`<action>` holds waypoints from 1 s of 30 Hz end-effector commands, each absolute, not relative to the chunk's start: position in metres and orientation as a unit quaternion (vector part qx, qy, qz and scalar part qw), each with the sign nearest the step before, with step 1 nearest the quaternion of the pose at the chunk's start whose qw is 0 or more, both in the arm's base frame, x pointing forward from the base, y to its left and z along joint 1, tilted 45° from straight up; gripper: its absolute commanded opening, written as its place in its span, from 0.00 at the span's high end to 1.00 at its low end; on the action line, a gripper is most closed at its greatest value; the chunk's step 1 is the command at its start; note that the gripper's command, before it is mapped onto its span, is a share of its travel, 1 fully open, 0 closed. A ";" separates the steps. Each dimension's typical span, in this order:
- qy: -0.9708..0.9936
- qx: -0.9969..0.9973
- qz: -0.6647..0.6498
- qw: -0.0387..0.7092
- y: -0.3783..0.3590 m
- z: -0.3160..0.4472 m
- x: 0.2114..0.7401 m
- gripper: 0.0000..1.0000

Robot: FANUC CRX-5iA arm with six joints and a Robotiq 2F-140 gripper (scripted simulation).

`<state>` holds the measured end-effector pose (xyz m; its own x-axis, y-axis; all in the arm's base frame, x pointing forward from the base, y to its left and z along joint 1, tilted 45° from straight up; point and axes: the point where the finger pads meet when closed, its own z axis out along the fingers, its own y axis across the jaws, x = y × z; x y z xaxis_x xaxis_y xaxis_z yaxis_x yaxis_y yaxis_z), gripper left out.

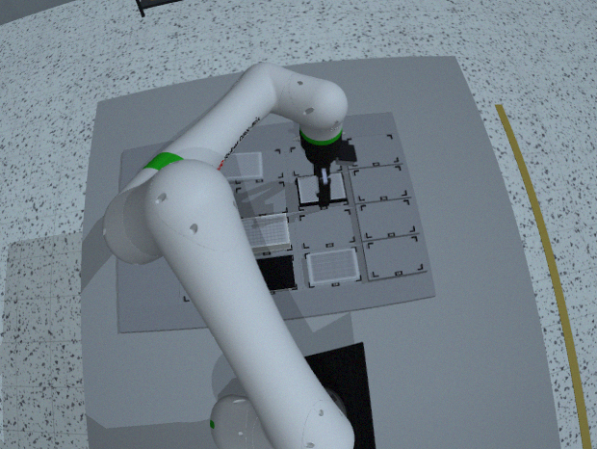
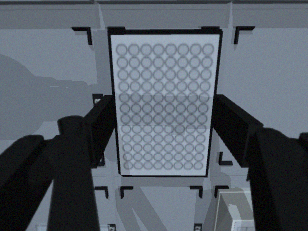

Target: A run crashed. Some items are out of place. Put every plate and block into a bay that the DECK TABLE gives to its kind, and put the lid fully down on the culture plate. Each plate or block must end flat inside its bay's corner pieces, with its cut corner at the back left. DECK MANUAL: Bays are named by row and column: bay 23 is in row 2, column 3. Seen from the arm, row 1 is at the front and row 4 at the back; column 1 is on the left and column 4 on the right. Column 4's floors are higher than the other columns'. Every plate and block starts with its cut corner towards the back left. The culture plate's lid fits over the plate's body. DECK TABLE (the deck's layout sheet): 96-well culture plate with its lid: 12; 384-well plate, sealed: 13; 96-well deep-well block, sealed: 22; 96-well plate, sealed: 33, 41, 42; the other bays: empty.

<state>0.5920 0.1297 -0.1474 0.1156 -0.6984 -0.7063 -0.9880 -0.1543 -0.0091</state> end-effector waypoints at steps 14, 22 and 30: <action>0.600 -0.703 0.287 0.252 0.129 -0.147 0.593 0.90; 0.600 -0.703 0.287 0.252 0.129 -0.147 0.593 0.90; 0.600 -0.703 0.287 0.252 0.131 -0.149 0.592 0.90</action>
